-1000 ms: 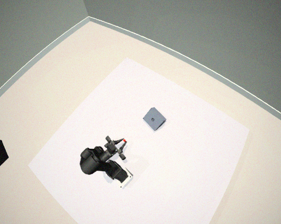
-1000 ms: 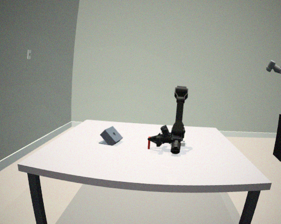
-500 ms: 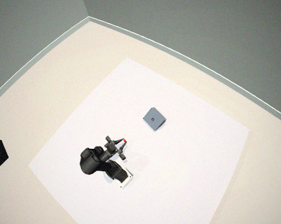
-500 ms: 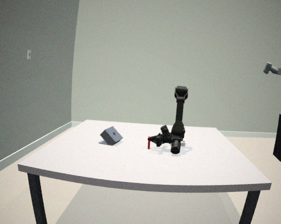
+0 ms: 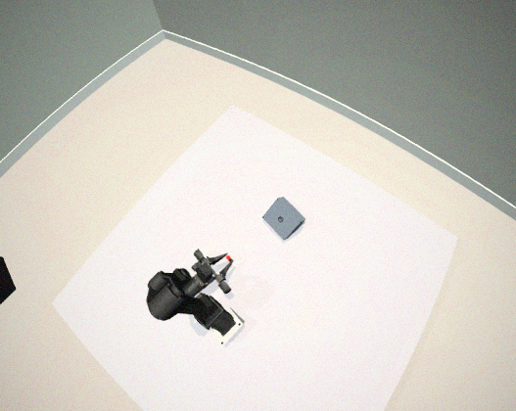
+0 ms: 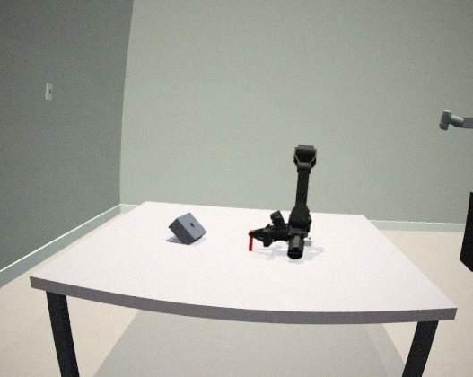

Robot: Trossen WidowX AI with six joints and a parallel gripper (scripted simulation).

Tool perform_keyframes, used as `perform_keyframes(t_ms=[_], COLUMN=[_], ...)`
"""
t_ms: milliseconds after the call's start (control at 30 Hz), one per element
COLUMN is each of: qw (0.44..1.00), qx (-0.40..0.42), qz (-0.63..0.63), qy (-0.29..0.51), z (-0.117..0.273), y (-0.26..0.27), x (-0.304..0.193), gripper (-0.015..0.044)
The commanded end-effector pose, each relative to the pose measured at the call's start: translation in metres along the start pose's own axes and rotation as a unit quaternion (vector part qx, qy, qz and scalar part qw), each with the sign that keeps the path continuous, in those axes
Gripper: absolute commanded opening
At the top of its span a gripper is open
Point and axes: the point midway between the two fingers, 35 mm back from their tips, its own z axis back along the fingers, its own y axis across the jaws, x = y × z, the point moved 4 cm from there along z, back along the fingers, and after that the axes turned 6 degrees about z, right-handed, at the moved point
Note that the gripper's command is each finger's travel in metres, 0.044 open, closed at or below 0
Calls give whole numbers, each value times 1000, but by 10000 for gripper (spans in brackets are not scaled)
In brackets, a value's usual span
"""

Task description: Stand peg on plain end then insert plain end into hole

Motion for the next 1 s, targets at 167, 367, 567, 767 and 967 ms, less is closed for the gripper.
perform_keyframes(t_ms=[167,367,567,767,967], qw=[1000,1000,1000,998,991], qx=[0,0,-3,-46,-96], qz=[0,0,2,38,79], qy=[0,0,1,20,50], z=[0,0,0,-6,-12], y=[0,0,0,-1,-2], x=[0,0,0,-1,-1], gripper=[340,440,440,440,440])
